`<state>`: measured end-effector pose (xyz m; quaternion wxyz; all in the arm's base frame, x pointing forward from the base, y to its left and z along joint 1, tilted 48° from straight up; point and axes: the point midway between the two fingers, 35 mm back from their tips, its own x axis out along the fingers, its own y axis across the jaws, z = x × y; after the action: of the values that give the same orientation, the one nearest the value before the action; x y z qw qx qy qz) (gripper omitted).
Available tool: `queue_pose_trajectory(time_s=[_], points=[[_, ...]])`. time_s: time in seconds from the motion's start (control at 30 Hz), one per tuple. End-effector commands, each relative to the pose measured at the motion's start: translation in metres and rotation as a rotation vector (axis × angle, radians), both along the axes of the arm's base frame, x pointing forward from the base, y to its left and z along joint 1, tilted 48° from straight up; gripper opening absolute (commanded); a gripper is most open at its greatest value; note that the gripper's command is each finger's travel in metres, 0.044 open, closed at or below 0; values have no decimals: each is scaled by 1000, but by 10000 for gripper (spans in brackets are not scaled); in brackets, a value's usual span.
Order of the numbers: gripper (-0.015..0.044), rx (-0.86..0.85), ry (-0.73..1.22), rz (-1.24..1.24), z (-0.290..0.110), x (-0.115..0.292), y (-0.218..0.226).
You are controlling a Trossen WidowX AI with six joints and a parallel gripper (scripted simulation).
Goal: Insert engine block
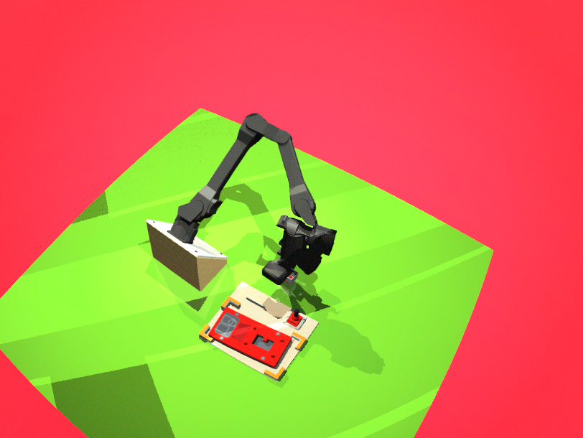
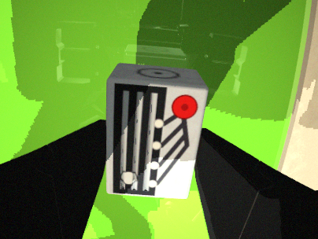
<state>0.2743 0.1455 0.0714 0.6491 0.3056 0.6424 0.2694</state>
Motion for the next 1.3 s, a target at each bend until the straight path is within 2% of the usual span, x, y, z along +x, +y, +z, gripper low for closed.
queue_pose_trajectory(time_s=[0.0,1.03,1.27], points=[[0,-6,-9,-2,8,4,-11],[0,0,-7,-2,70,-5,-86],[0,0,-11,1,66,-1,-90]])
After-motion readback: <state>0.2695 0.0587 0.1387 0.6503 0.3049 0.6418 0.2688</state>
